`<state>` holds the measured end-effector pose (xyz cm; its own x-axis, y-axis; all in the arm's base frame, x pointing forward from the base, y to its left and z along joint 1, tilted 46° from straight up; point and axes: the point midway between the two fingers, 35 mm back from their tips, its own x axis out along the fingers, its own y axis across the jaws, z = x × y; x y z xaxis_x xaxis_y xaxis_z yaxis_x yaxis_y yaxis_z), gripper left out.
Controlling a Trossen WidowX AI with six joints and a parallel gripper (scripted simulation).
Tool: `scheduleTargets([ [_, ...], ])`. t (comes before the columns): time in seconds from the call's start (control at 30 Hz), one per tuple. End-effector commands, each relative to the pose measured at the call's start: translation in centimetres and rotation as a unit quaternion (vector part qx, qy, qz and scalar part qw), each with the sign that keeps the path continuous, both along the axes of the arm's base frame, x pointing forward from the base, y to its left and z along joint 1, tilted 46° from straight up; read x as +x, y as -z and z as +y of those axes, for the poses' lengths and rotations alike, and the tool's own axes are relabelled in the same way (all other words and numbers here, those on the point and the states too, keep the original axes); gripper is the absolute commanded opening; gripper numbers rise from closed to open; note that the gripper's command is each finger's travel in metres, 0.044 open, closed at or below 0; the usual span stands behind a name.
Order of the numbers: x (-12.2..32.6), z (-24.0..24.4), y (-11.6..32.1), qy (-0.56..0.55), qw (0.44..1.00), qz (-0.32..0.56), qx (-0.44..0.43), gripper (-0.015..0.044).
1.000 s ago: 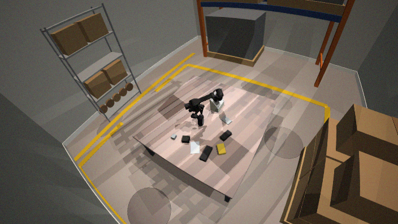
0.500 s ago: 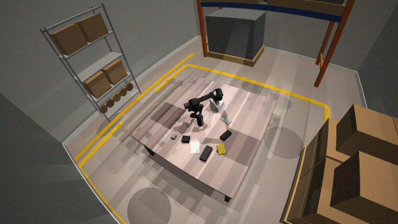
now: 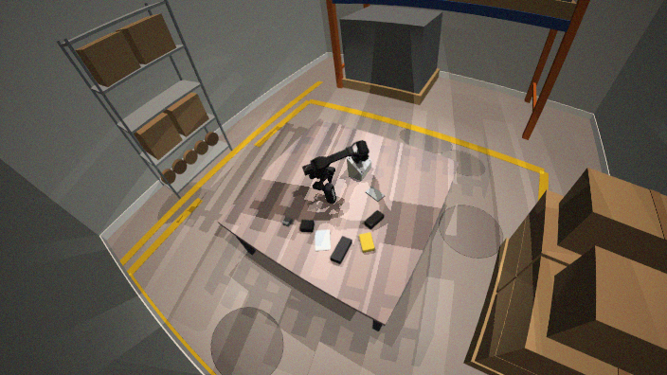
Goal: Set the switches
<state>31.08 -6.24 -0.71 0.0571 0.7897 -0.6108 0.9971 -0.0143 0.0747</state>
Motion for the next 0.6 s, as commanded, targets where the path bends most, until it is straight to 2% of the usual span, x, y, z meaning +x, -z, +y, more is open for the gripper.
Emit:
scheduleTargets([
  [0.0, -0.1, 0.1, 0.6, -0.006, 1.0, 0.006, -0.005, 0.0337],
  [0.57, 0.0, -0.6, 1.7, -0.005, 1.0, 0.006, -0.025, 0.0337],
])
